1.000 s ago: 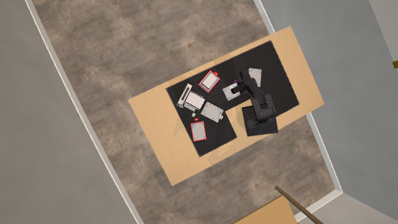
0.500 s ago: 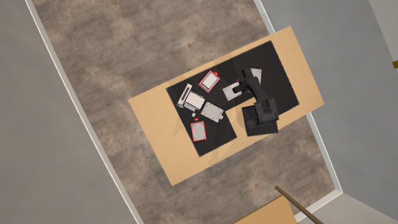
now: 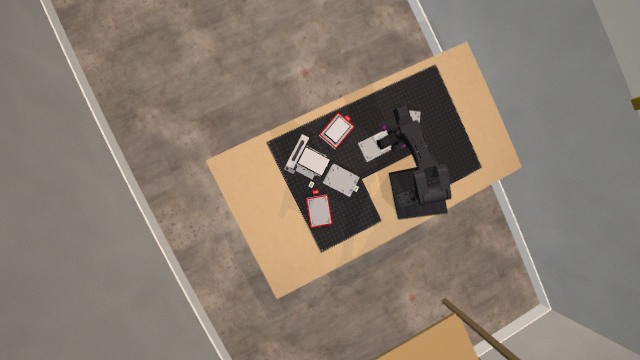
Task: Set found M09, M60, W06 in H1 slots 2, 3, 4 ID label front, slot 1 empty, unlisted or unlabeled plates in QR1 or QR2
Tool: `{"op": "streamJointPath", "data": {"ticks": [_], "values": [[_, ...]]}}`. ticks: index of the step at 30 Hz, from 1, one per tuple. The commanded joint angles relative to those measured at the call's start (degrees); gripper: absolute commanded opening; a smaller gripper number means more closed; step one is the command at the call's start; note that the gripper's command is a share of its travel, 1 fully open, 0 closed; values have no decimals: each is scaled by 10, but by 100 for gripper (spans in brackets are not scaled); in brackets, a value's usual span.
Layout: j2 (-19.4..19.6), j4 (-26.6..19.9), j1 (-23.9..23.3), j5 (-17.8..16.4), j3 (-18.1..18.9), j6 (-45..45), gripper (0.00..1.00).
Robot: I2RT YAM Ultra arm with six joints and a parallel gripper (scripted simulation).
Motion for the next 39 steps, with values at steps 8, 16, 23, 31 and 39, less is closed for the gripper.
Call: {"op": "streamJointPath", "data": {"ticks": [8, 16, 23, 31, 39], "values": [[-24, -80, -21, -4, 33, -22, 86], [-27, -94, -25, -4, 41, -28, 86], [-43, -96, 9, -3, 42, 67, 86], [-57, -97, 50, -1, 45, 168, 86], [-74, -98, 101, 3, 49, 272, 86]]}}
